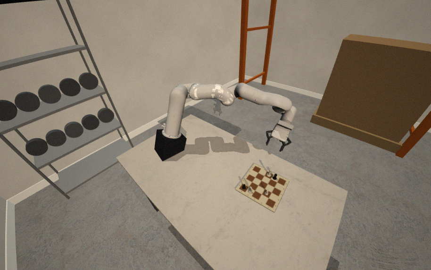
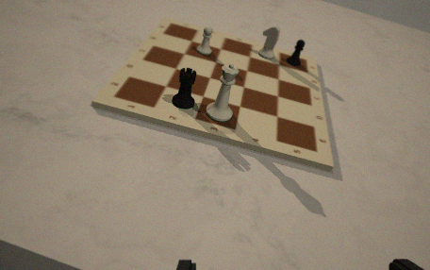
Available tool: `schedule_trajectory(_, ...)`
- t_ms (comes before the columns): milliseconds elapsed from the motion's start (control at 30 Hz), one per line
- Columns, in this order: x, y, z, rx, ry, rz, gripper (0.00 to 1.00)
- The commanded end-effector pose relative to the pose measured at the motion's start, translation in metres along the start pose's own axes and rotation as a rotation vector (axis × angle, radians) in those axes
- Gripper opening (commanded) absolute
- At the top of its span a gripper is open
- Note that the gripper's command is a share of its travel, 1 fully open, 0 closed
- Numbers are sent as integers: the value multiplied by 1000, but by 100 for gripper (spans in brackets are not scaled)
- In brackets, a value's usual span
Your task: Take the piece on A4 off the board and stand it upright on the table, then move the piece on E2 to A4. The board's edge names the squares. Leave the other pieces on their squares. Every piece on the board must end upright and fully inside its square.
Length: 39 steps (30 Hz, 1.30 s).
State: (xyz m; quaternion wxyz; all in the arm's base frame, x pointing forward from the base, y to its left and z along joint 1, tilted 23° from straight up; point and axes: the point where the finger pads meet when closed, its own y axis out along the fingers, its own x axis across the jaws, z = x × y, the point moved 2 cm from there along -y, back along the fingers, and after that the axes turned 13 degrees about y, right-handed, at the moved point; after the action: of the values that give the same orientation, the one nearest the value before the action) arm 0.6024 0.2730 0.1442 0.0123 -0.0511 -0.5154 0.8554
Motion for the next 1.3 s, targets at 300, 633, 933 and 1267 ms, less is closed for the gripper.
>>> schedule_trajectory(300, -1, -2, 1, -3, 3, 3, 100)
schedule_trajectory(633, -1, -2, 1, -3, 3, 3, 100)
schedule_trajectory(933, -1, -2, 1, -3, 3, 3, 100)
schedule_trajectory(1267, -1, -8, 8, -2, 3, 2, 100)
